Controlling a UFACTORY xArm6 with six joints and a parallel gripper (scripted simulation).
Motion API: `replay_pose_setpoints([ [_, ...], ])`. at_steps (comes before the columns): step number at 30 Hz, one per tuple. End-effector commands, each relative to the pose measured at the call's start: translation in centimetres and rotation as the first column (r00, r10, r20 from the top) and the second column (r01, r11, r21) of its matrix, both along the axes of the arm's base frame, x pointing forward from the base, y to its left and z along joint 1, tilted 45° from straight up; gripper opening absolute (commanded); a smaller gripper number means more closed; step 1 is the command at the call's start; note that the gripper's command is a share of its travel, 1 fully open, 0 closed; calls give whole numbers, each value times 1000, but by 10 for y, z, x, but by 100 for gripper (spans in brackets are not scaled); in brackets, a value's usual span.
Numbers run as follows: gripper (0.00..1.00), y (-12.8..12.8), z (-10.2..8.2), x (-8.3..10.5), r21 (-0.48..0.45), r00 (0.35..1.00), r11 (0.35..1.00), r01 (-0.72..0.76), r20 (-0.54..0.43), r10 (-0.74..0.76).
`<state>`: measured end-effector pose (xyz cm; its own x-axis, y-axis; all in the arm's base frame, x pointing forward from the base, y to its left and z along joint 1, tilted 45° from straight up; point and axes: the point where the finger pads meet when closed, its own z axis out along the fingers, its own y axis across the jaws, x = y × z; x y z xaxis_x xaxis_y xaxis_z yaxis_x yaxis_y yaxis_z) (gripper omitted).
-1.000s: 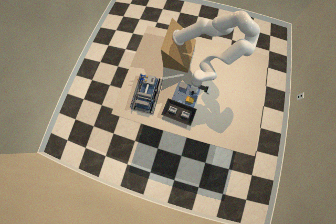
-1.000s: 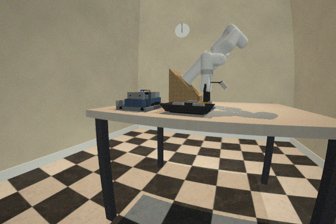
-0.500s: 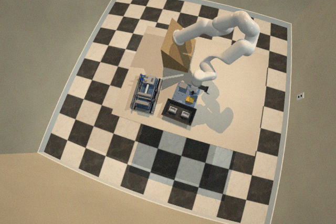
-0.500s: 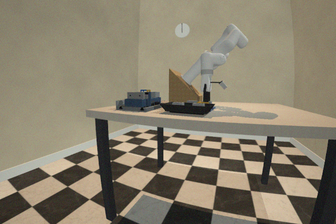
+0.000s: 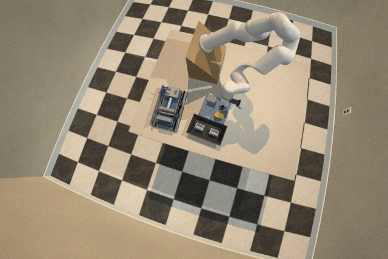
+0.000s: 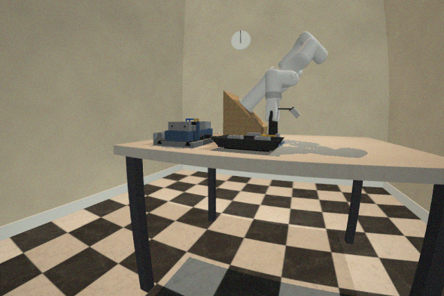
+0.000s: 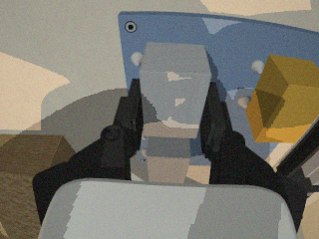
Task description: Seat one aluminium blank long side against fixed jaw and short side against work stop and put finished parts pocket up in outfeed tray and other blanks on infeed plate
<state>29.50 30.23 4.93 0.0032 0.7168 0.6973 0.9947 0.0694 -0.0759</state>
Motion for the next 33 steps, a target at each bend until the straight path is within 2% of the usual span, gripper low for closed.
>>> replay_pose_setpoints([
  [1, 0, 0, 1, 1, 1, 1000, 1000, 1, 2, -1],
  [12, 0, -1, 1, 1, 1, 1000, 1000, 1, 2, -1],
  [21, 0, -8, 8, 2, 1, 1000, 1000, 1, 2, -1],
  [33, 0, -41, 42, 7, 1, 1000, 1000, 1, 2, -1],
])
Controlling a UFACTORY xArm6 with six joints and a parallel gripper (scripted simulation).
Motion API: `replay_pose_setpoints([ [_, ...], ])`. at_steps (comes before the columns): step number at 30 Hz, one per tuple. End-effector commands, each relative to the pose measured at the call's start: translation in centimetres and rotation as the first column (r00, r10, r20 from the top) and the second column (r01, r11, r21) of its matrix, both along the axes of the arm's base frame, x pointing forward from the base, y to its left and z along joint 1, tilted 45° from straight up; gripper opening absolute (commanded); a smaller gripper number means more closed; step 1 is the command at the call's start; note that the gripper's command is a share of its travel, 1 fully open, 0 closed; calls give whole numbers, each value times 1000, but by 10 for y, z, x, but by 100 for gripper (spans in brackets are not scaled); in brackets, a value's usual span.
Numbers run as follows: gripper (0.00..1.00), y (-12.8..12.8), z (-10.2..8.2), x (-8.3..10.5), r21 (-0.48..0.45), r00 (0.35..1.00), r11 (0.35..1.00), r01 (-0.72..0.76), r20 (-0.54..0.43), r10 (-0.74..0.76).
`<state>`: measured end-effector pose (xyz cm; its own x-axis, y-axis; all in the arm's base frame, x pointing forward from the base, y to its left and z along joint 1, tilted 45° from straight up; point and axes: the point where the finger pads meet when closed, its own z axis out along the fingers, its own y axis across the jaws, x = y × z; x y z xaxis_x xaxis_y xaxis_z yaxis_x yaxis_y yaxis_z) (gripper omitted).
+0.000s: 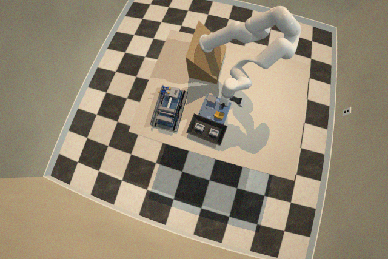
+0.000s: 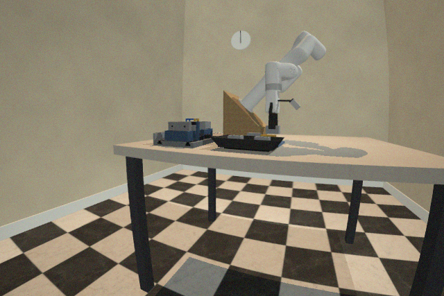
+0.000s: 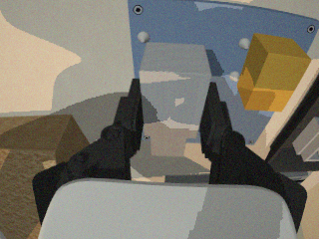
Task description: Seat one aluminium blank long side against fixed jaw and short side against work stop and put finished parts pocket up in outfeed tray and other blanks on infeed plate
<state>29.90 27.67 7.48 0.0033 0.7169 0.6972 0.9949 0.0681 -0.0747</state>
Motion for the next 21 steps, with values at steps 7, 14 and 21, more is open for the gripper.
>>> replay_pose_setpoints([
  [7, 0, -31, 33, 5, 1, 1000, 1000, 0, 0, 0],
  [14, 0, -49, 52, 8, 1, 1000, 1000, 0, 0, 0],
  [21, 0, -56, 59, 9, 1, 1000, 1000, 0, 0, 0],
])
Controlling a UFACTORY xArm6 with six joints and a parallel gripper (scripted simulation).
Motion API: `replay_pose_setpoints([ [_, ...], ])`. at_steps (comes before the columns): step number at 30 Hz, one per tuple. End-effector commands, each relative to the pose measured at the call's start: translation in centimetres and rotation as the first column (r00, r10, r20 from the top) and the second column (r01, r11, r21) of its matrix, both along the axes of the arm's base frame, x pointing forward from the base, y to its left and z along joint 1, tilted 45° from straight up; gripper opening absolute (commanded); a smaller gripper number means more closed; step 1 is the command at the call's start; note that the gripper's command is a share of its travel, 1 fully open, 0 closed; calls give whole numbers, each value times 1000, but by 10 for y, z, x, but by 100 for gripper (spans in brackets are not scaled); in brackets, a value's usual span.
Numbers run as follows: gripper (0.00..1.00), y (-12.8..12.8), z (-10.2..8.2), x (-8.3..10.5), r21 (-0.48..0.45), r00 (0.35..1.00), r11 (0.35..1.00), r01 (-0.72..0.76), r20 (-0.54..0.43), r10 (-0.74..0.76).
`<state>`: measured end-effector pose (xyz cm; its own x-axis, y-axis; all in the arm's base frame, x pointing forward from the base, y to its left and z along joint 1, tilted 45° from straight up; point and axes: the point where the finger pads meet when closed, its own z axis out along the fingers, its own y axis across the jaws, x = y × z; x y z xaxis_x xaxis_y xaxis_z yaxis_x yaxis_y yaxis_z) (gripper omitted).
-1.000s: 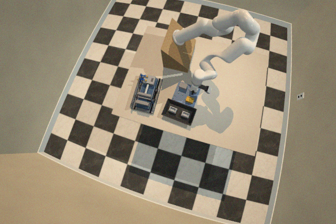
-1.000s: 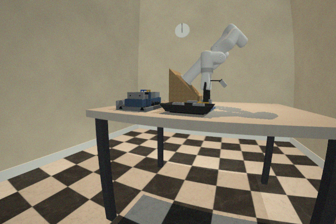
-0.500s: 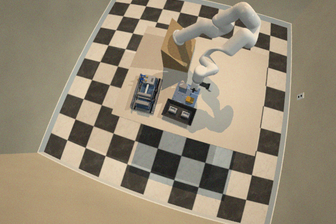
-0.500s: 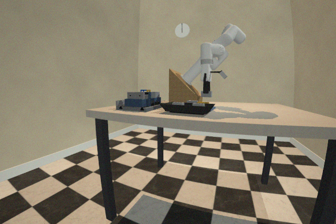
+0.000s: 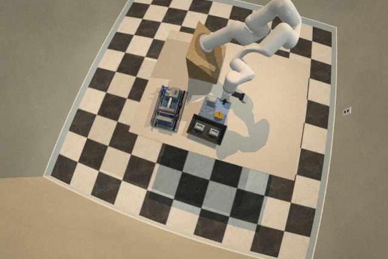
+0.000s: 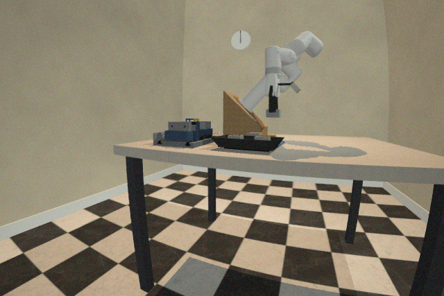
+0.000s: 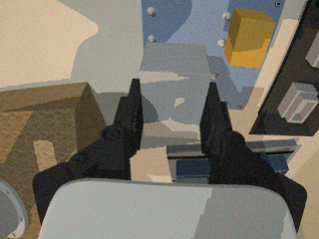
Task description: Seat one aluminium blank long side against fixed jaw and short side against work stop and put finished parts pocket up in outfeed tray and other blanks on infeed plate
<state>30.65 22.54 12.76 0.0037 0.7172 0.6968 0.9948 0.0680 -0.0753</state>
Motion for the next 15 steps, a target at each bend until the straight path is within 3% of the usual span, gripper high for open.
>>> replay_pose_setpoints([
  [1, 0, -5, 6, 1, 1, 1000, 1000, 0, 1, 0],
  [8, 0, -6, 6, 5, 1, 1000, 1000, -1, 2, 1],
  [15, 0, -22, -7, 56, -5, 1000, 1000, -16, 20, 16],
])
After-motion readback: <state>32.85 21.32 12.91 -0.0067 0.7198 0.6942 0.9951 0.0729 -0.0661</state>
